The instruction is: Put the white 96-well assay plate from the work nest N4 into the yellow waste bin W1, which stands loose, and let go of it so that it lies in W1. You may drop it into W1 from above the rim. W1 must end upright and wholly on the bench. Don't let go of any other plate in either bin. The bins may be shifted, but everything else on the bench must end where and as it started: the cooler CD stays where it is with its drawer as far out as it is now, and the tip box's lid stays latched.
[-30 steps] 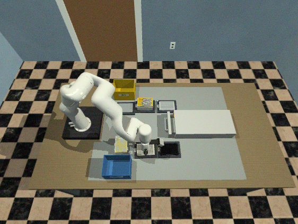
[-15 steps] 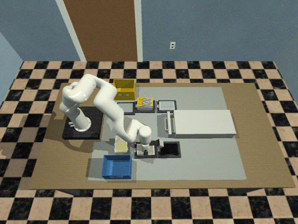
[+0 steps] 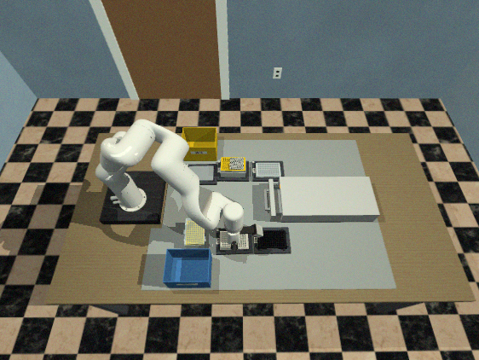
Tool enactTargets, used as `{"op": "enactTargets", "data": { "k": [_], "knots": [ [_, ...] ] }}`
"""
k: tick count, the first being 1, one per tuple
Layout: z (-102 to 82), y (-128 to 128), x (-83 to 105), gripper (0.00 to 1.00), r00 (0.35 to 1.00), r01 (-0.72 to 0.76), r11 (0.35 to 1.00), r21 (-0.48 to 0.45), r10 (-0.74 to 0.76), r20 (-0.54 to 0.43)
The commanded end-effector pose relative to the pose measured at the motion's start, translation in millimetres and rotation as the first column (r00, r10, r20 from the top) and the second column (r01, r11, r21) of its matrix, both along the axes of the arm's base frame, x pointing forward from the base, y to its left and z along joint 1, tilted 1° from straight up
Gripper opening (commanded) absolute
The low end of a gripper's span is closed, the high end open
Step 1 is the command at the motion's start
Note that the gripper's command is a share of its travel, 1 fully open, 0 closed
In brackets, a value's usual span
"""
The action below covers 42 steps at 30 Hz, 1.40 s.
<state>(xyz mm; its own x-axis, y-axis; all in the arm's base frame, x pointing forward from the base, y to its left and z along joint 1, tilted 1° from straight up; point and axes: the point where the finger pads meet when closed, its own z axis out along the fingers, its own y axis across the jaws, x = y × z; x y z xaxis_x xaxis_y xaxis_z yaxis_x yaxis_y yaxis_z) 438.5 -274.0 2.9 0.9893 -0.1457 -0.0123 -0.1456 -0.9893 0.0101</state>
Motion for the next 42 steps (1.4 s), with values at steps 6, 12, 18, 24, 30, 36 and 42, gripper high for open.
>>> {"op": "enactTargets", "data": {
  "k": [6,12,18,24,30,36,42],
  "knots": [
    [-3.8,-1,1.2,1.00,1.000,0.000,1.000,-0.002,0.000,0.003],
    [-7.1,-1,1.1,1.00,1.000,0.000,1.000,-0.002,0.000,0.003],
    [-10.4,-1,1.1,1.00,1.000,0.000,1.000,-0.002,0.000,0.003],
    [-14.5,-1,1.1,1.00,1.000,0.000,1.000,-0.002,0.000,0.003],
    [-17.1,-1,1.0,1.00,1.000,0.000,1.000,-0.002,0.000,0.003],
    [-17.8,-1,1.0,1.00,1.000,0.000,1.000,-0.002,0.000,0.003],
    [-17.8,-1,1.0,1.00,1.000,0.000,1.000,-0.002,0.000,0.003]
  ]
}}
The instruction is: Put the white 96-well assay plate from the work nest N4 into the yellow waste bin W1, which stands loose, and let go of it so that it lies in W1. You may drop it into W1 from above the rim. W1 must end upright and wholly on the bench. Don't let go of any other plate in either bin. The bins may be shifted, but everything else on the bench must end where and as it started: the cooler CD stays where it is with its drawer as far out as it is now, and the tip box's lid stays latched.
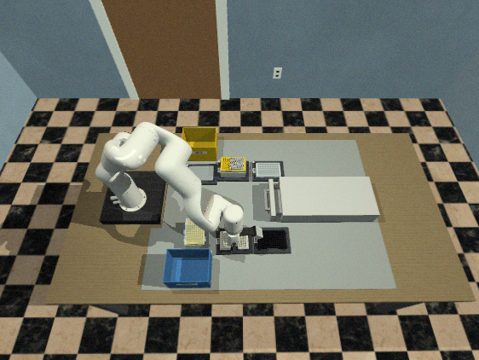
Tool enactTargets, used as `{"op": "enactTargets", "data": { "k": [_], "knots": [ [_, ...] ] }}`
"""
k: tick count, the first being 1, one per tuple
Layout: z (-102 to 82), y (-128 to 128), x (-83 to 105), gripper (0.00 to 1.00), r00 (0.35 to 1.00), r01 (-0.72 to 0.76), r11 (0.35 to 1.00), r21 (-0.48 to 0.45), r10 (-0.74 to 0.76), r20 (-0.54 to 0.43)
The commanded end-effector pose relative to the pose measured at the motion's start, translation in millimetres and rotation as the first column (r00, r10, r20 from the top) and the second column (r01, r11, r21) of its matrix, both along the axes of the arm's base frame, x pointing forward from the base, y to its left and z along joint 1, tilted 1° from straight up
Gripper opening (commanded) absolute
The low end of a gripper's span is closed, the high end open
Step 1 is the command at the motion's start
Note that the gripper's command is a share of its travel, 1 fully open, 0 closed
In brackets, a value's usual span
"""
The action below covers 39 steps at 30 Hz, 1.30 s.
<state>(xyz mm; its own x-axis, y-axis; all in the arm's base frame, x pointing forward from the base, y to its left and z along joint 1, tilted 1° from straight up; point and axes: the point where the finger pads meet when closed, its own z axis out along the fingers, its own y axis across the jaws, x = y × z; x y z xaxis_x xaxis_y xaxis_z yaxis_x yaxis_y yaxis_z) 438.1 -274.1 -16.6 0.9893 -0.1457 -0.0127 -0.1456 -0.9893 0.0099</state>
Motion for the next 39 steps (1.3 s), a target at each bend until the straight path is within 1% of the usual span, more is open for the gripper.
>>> {"op": "enactTargets", "data": {
  "k": [1,5,6,39],
  "knots": [
    [1.7,-0.9,1.4,1.00,1.000,0.000,1.000,-0.002,0.000,0.004],
    [1.7,-0.9,1.5,1.00,1.000,0.000,1.000,-0.002,0.000,0.004],
    [2.3,-0.9,1.5,0.00,1.000,0.000,1.000,-0.002,0.000,0.004],
    [2.7,-0.8,1.4,0.00,1.000,0.000,1.000,-0.002,0.000,0.004]
  ]
}}
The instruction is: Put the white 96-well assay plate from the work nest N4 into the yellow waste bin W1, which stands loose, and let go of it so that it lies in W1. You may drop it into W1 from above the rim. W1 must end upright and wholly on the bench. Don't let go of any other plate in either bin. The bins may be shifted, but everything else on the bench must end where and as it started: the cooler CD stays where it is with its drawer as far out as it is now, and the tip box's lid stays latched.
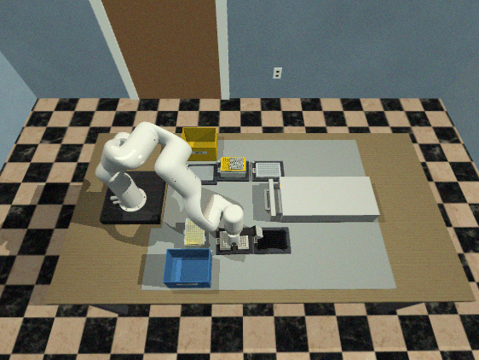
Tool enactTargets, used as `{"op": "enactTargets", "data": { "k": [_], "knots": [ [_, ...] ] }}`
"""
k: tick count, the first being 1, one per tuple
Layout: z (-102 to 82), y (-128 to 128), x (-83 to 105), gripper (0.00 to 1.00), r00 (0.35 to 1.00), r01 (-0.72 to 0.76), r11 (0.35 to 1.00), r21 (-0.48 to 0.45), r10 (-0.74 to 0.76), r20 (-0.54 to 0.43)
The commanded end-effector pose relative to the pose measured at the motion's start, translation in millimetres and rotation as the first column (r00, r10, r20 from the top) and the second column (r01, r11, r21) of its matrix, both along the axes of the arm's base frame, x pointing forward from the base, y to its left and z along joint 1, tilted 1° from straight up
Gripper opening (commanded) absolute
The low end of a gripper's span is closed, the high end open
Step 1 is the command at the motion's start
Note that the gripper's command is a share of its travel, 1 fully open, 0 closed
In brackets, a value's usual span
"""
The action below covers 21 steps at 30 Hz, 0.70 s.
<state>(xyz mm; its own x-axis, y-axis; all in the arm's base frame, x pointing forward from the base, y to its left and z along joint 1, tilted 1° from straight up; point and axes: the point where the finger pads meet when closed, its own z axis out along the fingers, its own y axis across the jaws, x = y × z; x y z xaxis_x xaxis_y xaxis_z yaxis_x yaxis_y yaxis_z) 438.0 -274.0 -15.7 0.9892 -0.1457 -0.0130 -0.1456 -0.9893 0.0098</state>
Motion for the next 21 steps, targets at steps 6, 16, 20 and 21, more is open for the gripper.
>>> {"op": "enactTargets", "data": {
  "k": [6,16,20,21],
  "knots": [
    [1.8,-0.9,1.5,0.00,1.000,0.000,1.000,-0.002,0.000,0.004],
    [1.8,-0.9,1.5,0.00,1.000,0.000,1.000,-0.002,0.000,0.004],
    [3.1,-0.9,1.6,0.00,1.000,0.000,1.000,-0.003,0.000,0.004],
    [3.8,-0.9,1.6,0.00,1.000,0.000,1.000,-0.003,0.000,0.004]
  ]
}}
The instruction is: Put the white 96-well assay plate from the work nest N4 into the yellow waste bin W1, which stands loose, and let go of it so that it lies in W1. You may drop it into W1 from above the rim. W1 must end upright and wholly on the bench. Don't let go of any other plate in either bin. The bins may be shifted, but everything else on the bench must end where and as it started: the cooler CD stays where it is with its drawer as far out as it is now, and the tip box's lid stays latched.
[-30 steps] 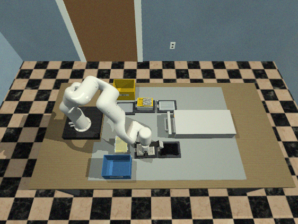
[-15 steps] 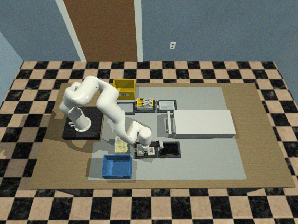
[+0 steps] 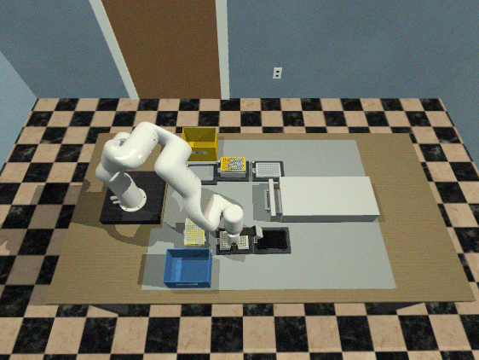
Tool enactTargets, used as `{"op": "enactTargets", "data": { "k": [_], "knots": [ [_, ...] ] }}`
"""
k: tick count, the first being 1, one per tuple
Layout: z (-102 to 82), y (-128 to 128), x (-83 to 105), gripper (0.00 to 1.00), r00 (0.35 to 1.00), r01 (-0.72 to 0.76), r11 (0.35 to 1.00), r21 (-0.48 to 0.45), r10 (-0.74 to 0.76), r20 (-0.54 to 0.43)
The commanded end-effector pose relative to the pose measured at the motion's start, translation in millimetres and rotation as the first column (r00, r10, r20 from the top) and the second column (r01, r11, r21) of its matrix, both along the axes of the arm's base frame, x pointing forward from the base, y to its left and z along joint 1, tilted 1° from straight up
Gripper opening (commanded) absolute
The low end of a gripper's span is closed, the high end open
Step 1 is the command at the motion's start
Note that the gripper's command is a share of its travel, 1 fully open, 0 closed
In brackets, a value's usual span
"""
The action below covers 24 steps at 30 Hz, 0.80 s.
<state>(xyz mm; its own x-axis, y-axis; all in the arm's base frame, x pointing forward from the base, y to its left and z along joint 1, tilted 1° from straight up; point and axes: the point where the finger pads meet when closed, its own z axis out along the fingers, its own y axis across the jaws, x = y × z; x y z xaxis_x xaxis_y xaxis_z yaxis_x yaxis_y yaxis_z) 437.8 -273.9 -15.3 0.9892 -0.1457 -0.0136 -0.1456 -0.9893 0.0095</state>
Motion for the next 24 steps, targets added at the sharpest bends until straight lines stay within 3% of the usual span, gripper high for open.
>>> {"op": "enactTargets", "data": {
  "k": [1,24],
  "knots": [
    [4.0,-1,1.7,0.00,1.000,0.000,1.000,-0.003,0.000,0.005],
    [18.0,-1,1.9,0.00,1.000,0.000,1.000,-0.003,0.000,0.005]
  ]
}}
